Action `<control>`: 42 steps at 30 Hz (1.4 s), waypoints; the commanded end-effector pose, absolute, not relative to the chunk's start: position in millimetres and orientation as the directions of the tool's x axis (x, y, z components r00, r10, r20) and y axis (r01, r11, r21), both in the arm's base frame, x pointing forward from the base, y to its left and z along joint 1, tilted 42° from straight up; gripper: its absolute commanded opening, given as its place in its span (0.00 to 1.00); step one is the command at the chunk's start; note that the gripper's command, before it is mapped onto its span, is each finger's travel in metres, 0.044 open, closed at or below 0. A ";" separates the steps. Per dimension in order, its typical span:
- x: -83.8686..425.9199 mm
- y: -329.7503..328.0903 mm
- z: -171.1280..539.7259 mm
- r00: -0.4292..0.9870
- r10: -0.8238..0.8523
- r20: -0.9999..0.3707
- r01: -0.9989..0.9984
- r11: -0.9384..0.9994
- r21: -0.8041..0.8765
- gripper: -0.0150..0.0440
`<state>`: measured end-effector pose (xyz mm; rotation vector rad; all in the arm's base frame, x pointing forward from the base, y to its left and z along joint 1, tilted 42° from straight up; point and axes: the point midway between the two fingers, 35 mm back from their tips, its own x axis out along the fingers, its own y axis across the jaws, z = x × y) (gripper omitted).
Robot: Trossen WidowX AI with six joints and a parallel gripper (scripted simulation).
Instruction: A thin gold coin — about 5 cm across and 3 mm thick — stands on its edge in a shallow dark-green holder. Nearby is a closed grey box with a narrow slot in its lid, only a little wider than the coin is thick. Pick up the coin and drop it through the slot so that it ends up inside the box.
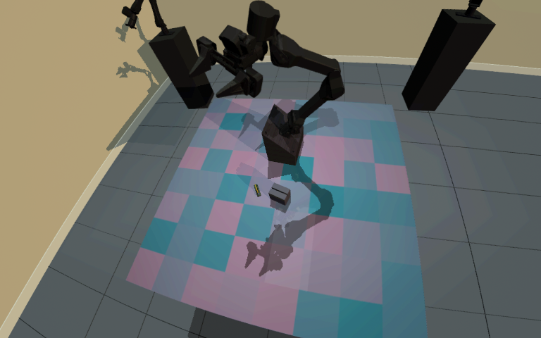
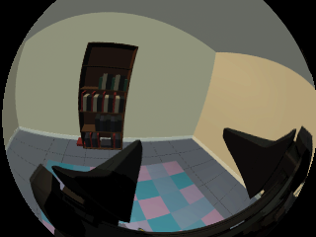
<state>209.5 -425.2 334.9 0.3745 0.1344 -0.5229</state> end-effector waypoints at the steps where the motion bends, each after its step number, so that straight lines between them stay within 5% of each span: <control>1: 210.9 -425.0 332.2 0.860 -0.458 -0.225 0.509 0.802 0.313 0.89; 9: 264.5 -399.1 219.4 0.853 -0.261 -0.453 0.409 0.872 0.268 0.53; 21: 309.6 -281.9 49.4 0.648 0.200 -0.735 0.032 0.957 0.289 0.53; 32: 277.5 -140.4 -49.8 0.235 0.594 -0.769 -0.398 0.781 0.482 0.53; 42: 273.6 -104.3 -76.3 0.160 0.641 -0.750 -0.454 0.723 0.521 0.53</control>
